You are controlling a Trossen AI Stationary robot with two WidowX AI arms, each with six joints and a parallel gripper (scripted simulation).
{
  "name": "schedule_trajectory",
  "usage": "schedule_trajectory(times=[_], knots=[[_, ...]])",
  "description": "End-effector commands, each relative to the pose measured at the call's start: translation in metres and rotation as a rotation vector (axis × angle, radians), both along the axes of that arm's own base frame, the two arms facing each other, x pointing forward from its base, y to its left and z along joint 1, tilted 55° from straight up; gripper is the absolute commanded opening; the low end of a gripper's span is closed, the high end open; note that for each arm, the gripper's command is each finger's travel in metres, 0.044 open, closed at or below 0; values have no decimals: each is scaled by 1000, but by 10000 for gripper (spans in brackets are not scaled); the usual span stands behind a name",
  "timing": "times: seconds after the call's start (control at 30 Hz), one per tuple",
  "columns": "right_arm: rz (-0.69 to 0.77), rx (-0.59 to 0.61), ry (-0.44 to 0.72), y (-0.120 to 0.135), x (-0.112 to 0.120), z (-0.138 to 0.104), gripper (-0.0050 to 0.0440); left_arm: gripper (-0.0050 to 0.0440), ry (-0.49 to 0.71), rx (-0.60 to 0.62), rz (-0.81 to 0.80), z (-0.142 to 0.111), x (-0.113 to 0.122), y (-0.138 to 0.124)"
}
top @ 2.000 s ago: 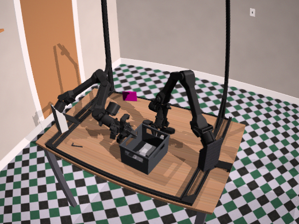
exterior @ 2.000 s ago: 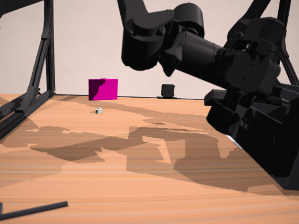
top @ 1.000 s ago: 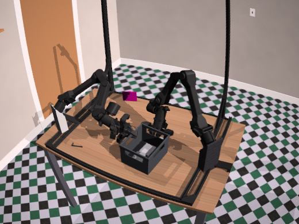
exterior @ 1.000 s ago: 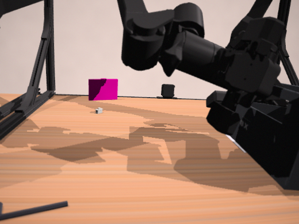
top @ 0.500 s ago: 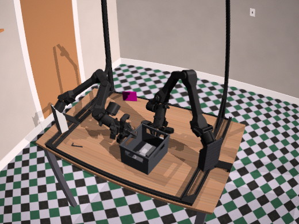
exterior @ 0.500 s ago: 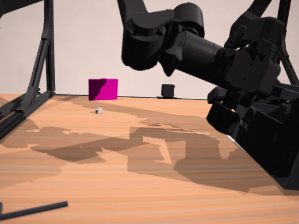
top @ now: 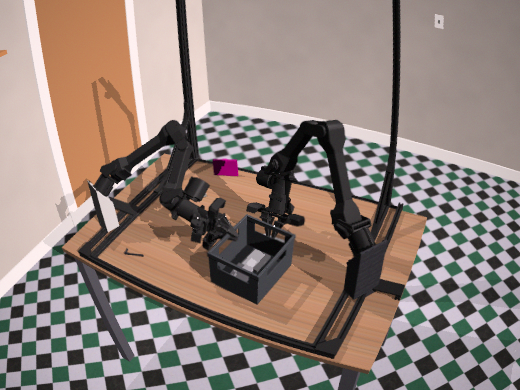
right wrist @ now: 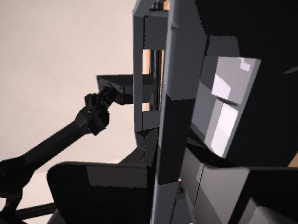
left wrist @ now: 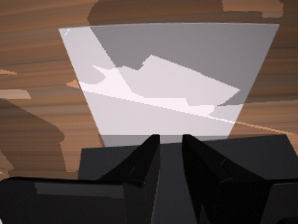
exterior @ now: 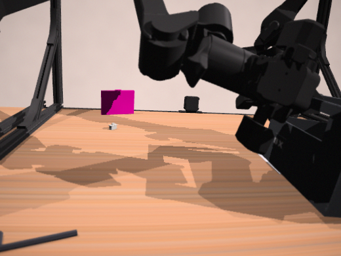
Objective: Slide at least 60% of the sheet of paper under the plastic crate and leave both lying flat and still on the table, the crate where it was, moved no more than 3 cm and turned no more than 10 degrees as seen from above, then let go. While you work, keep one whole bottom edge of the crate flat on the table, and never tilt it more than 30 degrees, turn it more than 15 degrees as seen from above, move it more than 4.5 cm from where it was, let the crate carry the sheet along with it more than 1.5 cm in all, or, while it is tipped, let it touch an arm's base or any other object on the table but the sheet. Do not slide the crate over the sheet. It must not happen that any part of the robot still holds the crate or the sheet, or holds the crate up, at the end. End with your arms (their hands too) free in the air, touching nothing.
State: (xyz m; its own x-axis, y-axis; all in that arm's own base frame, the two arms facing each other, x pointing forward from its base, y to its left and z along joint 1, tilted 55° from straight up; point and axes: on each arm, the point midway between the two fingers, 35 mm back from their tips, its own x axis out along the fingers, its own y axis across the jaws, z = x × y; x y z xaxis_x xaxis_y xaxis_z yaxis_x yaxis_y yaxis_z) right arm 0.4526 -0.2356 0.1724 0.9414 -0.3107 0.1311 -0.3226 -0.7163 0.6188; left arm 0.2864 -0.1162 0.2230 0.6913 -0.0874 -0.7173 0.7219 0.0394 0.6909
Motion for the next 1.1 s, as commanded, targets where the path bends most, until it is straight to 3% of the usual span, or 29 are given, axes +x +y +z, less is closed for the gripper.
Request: schedule_trajectory(times=[0.0,0.4,1.07], knots=[[-97,-18,-62,-31,-18,25,0,60,-2,-2,0,7,-3,-9],[-97,-18,-62,-31,-18,25,0,60,-5,-2,1,21,-16,-34],[-97,-18,-62,-31,-18,25,0,60,-5,-2,1,9,-4,-46]])
